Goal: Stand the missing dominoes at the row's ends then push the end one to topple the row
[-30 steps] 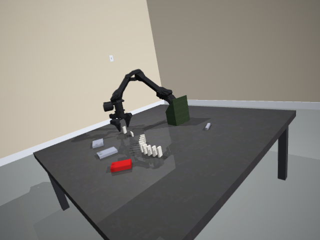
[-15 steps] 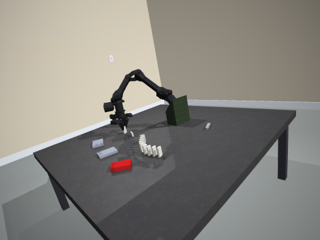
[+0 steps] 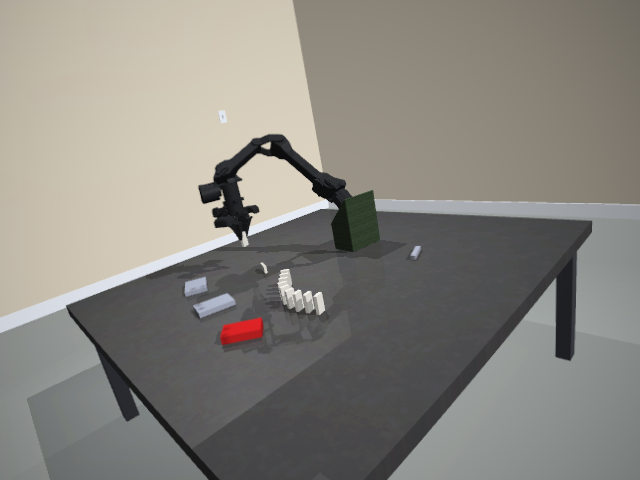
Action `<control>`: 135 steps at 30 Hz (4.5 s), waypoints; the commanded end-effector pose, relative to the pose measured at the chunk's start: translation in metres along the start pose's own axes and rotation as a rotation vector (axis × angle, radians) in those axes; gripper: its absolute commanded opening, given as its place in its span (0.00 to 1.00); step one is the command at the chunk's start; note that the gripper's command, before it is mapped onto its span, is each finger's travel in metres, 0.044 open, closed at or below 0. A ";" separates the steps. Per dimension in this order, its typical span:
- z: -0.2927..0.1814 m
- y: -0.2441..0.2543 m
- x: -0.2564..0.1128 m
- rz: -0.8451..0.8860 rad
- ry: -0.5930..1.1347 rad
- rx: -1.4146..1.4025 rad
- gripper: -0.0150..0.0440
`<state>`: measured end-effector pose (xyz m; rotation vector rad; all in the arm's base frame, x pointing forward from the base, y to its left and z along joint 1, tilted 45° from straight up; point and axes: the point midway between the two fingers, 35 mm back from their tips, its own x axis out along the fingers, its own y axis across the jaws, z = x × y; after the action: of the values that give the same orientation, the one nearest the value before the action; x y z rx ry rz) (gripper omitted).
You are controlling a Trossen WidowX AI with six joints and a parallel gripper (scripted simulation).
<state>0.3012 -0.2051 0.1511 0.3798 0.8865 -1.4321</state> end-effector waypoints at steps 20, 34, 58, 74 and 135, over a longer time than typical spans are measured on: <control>-0.168 0.094 -0.051 0.029 -0.006 -1.512 0.44; -0.237 0.104 -0.044 0.001 -0.016 -2.059 0.44; -0.235 0.104 0.082 -0.006 -0.018 -2.058 0.44; -0.235 0.104 0.082 -0.006 -0.018 -2.058 0.79; -0.105 0.047 0.100 -0.019 -0.016 -2.441 1.00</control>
<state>0.3089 -0.1893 0.0059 -1.4354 1.8387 0.3529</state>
